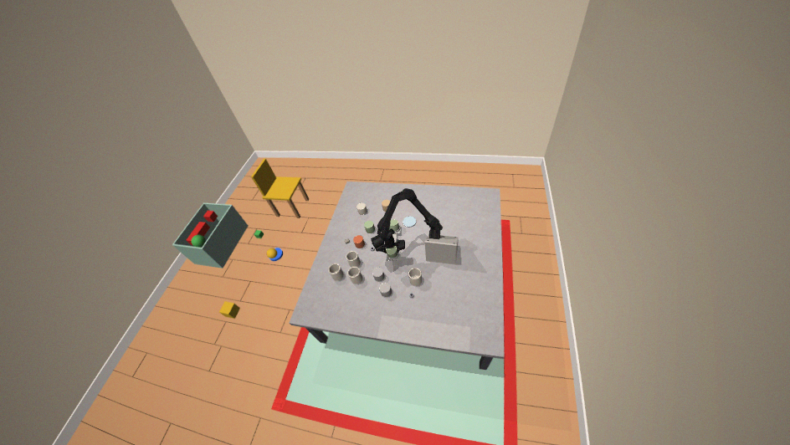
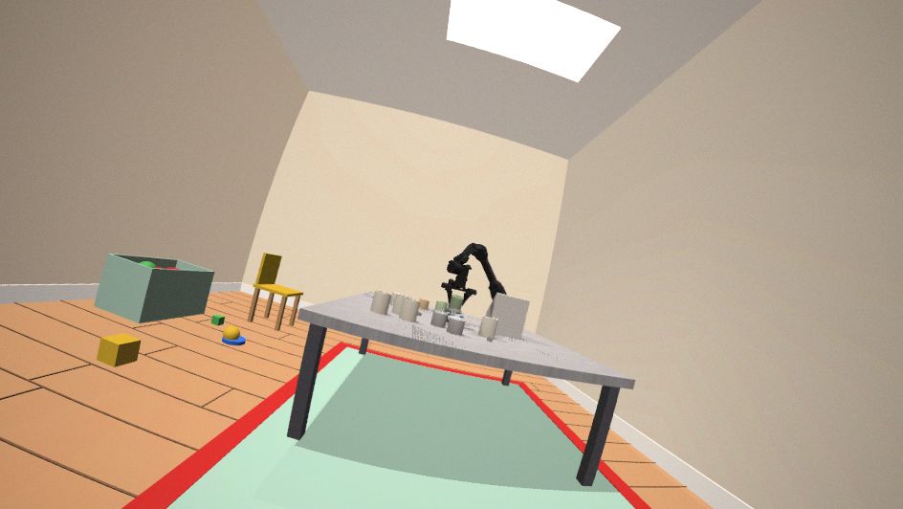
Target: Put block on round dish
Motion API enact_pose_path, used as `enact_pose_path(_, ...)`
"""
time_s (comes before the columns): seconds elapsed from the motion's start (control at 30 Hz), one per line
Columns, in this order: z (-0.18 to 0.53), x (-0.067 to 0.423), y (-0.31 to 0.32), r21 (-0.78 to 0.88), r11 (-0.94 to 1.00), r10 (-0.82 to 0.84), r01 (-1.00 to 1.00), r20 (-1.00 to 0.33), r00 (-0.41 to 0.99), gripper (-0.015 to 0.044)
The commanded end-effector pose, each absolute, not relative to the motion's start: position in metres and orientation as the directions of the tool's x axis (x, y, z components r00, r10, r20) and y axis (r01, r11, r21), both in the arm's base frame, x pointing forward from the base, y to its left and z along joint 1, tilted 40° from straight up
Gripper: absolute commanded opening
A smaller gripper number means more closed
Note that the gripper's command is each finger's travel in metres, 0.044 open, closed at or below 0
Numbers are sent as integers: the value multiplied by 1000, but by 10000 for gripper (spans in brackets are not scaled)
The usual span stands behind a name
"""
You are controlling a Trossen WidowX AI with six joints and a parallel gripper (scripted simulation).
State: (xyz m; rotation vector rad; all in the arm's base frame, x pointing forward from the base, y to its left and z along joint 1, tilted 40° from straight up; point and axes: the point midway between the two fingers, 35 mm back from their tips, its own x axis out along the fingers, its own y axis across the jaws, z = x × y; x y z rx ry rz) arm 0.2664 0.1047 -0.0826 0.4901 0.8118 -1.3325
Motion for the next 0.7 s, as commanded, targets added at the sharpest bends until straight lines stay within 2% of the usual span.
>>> enact_pose_path(0.0, -80, 268, 118, -114, 205, -629, 972, -776, 42, 0)
enact_pose_path(0.67, -59, 265, 134, -114, 204, -630, 972, -776, 41, 0)
